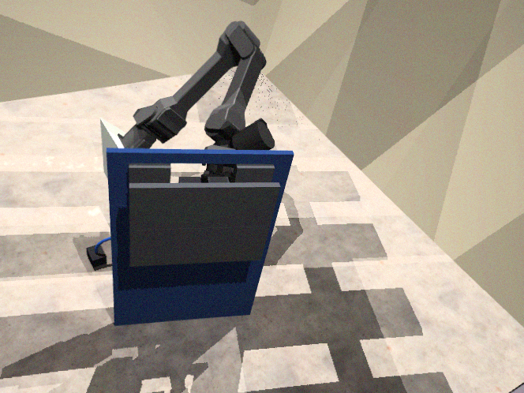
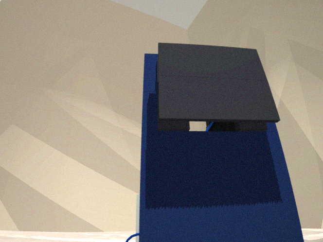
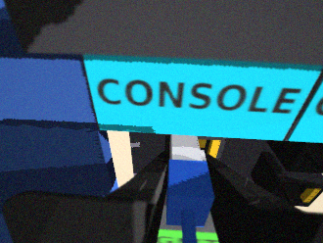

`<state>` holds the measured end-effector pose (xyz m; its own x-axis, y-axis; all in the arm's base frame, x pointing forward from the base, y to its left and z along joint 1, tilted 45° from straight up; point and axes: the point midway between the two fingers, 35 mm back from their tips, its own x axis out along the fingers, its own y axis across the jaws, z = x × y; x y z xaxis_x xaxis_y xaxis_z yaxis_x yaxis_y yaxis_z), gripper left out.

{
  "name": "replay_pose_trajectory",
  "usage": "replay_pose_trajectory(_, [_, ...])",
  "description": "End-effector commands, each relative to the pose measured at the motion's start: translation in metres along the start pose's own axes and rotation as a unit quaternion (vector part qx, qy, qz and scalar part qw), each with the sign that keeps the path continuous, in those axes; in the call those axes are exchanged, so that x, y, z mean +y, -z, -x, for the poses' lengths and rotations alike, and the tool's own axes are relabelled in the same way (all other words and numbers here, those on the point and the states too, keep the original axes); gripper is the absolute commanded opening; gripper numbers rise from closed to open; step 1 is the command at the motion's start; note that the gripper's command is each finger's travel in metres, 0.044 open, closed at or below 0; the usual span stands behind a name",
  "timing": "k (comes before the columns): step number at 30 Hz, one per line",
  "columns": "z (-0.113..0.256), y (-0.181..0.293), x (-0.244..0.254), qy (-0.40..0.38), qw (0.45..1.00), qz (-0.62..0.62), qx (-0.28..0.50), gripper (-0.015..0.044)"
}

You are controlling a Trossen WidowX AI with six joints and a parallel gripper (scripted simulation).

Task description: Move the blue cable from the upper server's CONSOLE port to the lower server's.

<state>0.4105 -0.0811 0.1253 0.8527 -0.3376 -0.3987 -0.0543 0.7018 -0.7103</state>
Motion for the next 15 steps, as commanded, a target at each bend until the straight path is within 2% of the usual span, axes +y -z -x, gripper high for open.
replay_pose_trajectory(1, [-0.0012, -0.0024, -0.0036, 0.006, 1.0, -0.003, -0.001, 0.0])
replay_pose_trajectory(15, [-0.0027, -0.0029, -0.0036, 0.006, 1.0, -0.003, -0.001, 0.0])
